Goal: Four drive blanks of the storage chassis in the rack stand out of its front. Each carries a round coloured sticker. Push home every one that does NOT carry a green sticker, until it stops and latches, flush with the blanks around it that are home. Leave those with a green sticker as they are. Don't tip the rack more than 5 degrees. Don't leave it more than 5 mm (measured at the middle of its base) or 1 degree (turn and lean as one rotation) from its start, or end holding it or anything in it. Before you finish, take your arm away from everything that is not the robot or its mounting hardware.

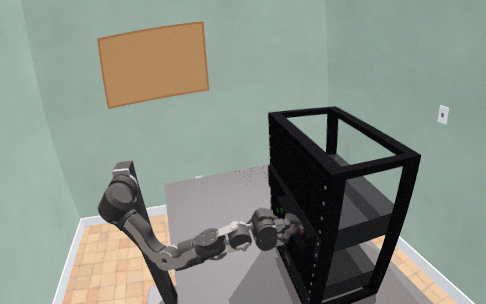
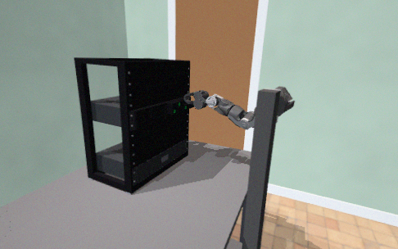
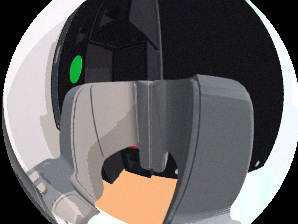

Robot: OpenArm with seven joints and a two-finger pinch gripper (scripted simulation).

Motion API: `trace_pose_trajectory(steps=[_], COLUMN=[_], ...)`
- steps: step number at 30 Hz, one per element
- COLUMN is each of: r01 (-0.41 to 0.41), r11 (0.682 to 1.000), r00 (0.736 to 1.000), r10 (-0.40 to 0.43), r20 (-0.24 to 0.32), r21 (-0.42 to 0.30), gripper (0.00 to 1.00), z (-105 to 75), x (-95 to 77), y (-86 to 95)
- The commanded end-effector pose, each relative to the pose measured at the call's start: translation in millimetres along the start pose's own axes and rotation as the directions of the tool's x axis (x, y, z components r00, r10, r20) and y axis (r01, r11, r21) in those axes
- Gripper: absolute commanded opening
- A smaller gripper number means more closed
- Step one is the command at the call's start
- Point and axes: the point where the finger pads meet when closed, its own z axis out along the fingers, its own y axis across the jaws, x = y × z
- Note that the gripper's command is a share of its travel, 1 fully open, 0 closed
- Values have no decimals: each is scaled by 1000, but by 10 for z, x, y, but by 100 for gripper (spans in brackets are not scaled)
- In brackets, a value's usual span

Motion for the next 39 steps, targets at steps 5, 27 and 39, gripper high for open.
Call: trace_pose_trajectory(steps=[5,27,39], r01=[4,4,4], r11=[1000,1000,1000], r00=[1000,1000,1000], r10=[-4,-4,-4], r20=[-9,-9,-9], r21=[1,1,1], gripper=[0,0,0], z=[26,57,86], x=[43,53,62], y=[-13,-19,-25])
